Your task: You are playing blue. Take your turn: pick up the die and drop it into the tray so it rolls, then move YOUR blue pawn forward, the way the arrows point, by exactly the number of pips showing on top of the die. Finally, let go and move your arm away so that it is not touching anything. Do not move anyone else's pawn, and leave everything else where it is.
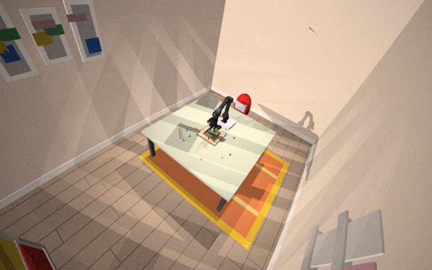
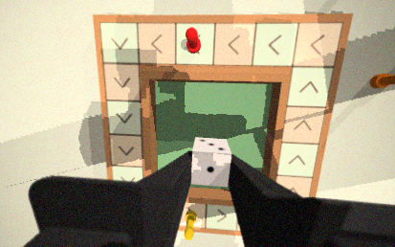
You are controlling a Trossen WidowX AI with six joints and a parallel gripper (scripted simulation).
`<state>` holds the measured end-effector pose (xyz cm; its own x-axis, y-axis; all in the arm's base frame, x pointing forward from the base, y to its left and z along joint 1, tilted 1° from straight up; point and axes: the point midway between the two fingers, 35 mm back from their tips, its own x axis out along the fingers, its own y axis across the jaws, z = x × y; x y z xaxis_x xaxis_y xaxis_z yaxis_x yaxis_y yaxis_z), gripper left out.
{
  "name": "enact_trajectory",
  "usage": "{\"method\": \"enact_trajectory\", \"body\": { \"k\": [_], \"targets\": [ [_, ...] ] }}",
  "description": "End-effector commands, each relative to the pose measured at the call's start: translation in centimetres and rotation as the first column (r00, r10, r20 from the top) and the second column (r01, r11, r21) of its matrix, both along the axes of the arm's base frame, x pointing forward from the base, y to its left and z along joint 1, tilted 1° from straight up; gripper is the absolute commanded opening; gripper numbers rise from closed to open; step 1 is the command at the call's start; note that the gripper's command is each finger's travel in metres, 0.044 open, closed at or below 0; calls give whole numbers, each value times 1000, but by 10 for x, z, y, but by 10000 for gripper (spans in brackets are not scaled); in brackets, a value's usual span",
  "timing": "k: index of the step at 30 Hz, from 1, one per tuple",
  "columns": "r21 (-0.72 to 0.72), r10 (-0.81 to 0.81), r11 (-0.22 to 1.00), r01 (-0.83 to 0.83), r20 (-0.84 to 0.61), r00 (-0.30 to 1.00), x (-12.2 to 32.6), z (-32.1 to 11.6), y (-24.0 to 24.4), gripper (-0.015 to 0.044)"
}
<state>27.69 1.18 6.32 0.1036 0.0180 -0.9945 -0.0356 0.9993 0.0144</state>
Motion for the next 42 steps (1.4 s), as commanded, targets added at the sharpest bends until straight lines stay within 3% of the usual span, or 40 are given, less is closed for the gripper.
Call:
{"method": "enact_trajectory", "body": {
  "k": [1, 10, 19, 25, 32, 42],
  "targets": [
    [-3, 2, 1000, -1, 125, 992, 1, -1, -1, 0],
    [10, -6, 1000, 2, 418, 909, 6, -6, 0, 0],
    [26, -16, 1000, -1, 667, 745, 6, -7, 1, 0],
    [27, -17, 1000, -1, 683, 730, 4, -3, 0, 0],
    [26, -17, 1000, -1, 682, 731, -25, 31, -4, 0],
    [27, -17, 1000, -1, 682, 732, -27, 31, -4, 0]
  ]
}}
